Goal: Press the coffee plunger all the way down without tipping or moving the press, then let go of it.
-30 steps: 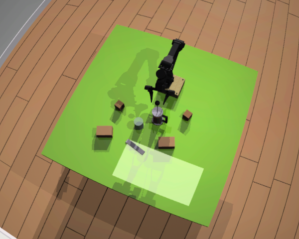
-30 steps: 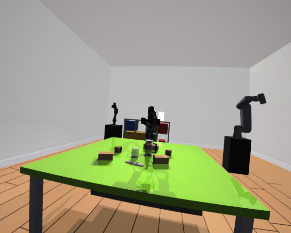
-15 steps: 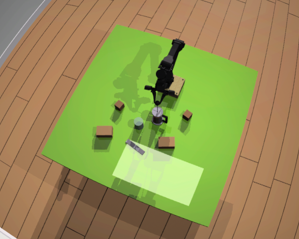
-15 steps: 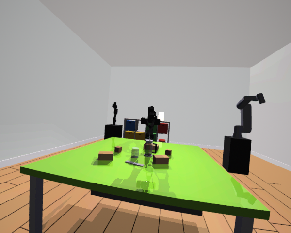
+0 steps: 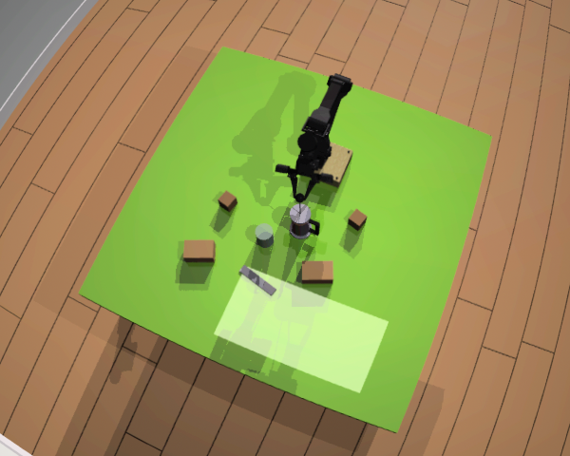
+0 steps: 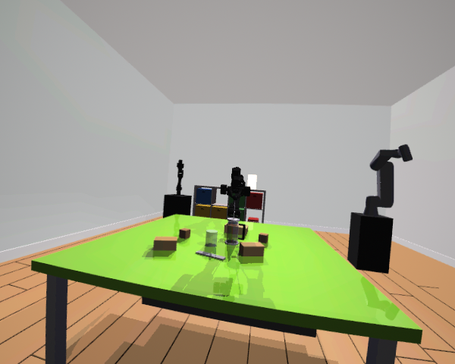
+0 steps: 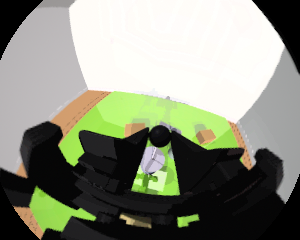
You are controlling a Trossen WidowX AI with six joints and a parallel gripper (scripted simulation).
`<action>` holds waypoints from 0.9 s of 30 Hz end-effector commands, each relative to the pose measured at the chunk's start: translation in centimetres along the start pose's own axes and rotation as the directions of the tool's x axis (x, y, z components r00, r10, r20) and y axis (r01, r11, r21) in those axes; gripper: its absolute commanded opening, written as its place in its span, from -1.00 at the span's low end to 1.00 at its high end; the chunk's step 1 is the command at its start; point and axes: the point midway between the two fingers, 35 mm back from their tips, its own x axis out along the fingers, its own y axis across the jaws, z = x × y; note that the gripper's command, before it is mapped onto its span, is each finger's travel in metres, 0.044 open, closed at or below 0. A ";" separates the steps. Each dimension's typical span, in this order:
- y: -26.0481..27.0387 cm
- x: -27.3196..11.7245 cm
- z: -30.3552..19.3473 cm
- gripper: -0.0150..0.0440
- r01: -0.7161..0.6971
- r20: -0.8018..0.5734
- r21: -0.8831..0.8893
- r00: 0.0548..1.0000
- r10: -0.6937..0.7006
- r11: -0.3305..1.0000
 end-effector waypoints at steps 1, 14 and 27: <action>-0.1 0.7 -1.3 -0.07 0.003 -0.019 0.005 1.000 -0.003 1.000; -0.1 2.0 -3.0 -0.07 0.003 -0.019 0.006 1.000 -0.003 1.000; -0.1 3.2 -4.7 -0.07 0.003 -0.019 0.006 1.000 -0.003 1.000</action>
